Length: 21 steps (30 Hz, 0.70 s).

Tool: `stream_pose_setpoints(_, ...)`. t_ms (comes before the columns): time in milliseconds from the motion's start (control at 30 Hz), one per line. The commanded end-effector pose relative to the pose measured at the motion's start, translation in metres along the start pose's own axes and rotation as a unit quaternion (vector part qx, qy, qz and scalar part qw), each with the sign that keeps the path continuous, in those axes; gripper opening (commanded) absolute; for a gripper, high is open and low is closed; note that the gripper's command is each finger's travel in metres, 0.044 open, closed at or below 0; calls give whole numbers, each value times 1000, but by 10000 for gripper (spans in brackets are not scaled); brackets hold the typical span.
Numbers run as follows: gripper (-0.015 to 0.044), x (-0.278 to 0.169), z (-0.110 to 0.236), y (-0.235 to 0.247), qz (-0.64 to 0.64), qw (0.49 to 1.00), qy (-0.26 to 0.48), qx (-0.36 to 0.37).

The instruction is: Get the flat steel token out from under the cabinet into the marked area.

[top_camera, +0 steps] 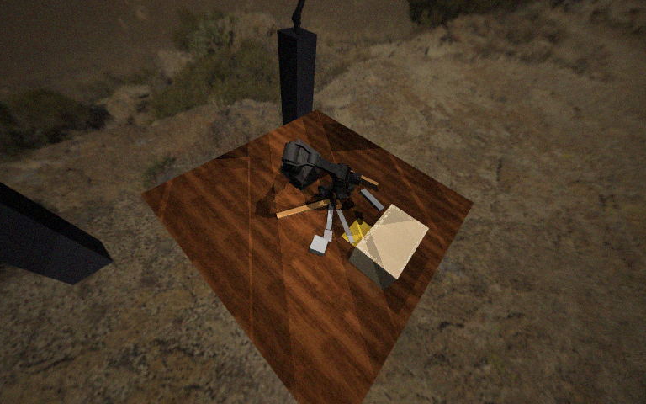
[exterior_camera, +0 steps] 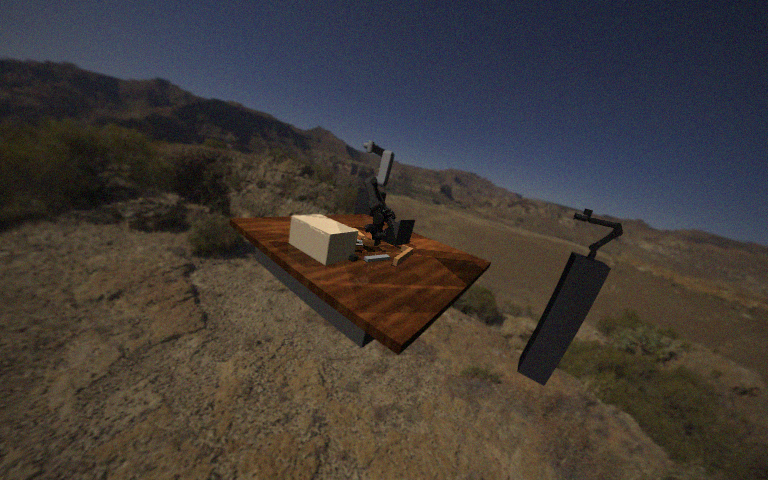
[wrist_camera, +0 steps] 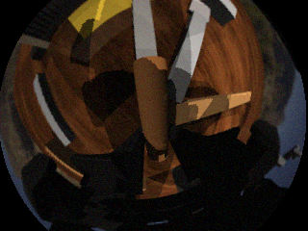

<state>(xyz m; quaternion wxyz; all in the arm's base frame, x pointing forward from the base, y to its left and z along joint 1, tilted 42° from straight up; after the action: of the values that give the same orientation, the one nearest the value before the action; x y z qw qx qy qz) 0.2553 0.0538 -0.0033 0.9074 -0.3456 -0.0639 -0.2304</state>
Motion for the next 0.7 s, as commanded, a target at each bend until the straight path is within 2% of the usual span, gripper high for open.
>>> stream_pose_setpoints(0,0,5,1,-6,-1,1000,-1,0)
stream_pose_setpoints(667,0,23,1,-26,-1,1000,-2,0)
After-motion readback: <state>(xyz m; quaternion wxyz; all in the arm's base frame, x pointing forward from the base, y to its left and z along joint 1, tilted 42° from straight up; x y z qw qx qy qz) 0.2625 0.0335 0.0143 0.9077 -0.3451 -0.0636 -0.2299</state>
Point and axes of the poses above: the point midway between the two fingers, 35 mm back from their tips, its own z axis back along the fingers, its own y axis across the jaws, x = y × z, the point moved 9 cm from there along z, back along the fingers, and after that the axes turned 4 degrees about z, right-handed, at the moved point
